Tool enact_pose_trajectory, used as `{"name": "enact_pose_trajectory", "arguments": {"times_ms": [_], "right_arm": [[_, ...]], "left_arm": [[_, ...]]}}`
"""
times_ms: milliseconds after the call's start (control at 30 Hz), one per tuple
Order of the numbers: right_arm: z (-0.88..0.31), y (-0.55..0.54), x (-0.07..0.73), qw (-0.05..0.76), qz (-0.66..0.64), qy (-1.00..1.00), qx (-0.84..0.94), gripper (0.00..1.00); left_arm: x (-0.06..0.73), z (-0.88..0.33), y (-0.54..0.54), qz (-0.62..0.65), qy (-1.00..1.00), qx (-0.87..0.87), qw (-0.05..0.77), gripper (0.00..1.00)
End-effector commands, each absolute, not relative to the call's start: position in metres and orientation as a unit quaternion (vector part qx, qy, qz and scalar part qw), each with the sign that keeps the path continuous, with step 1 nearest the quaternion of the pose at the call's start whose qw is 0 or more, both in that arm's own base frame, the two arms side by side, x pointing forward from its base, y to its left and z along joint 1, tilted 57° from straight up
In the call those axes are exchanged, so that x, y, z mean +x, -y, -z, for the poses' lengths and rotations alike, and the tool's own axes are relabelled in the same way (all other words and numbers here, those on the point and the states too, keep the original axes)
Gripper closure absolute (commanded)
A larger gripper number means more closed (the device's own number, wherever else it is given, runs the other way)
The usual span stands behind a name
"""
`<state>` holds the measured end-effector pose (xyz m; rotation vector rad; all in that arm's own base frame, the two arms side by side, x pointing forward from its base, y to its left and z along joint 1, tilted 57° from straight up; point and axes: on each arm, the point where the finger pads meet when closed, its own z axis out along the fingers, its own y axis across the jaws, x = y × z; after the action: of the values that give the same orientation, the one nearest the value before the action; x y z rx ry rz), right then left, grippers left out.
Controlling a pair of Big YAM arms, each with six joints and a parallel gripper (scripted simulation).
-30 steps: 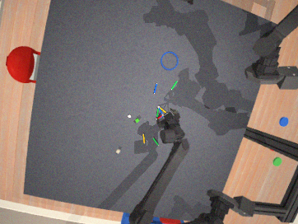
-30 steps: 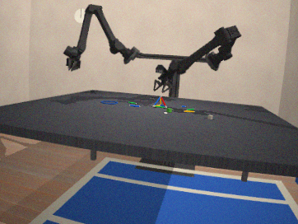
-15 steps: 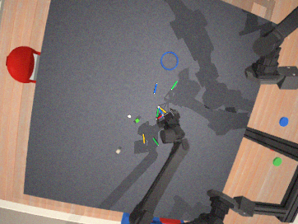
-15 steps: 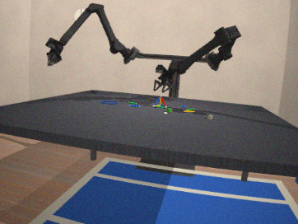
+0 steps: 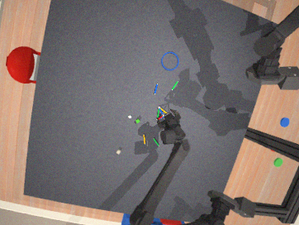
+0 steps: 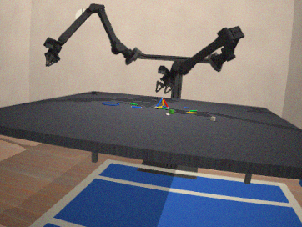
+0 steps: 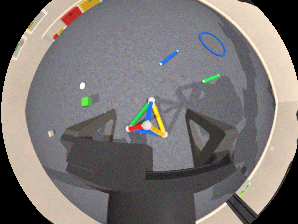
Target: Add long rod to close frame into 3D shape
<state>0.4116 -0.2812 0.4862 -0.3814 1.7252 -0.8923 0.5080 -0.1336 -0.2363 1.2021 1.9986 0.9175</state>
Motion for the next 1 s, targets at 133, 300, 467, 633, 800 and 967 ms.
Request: {"name": "enact_pose_trajectory", "arguments": {"times_ms": [133,300,467,633,800,967], "right_arm": [[-0.513,0.282,0.408,0.558,0.387,-0.717,-0.156,0.85],[-0.513,0.282,0.408,0.558,0.387,-0.717,-0.156,0.85],[-0.504,0.280,0.410,0.557,0.383,-0.719,-0.158,0.85],[-0.504,0.280,0.410,0.557,0.383,-0.719,-0.158,0.85],[-0.504,0.280,0.410,0.557,0.383,-0.719,-0.158,0.85],[-0.504,0.280,0.410,0.557,0.383,-0.719,-0.158,0.85]], "left_arm": [[0.516,0.192,0.111,-0.359,-0.755,0.436,0.335,0.00],[0.507,0.126,0.072,-0.367,-0.755,0.412,0.354,0.00],[0.496,0.057,0.029,-0.369,-0.760,0.389,0.367,0.00],[0.490,0.008,0.000,-0.371,-0.762,0.368,0.382,0.00],[0.477,-0.071,-0.048,-0.374,-0.763,0.333,0.409,0.00],[0.467,-0.154,-0.097,-0.373,-0.764,0.287,0.442,0.00]]}}
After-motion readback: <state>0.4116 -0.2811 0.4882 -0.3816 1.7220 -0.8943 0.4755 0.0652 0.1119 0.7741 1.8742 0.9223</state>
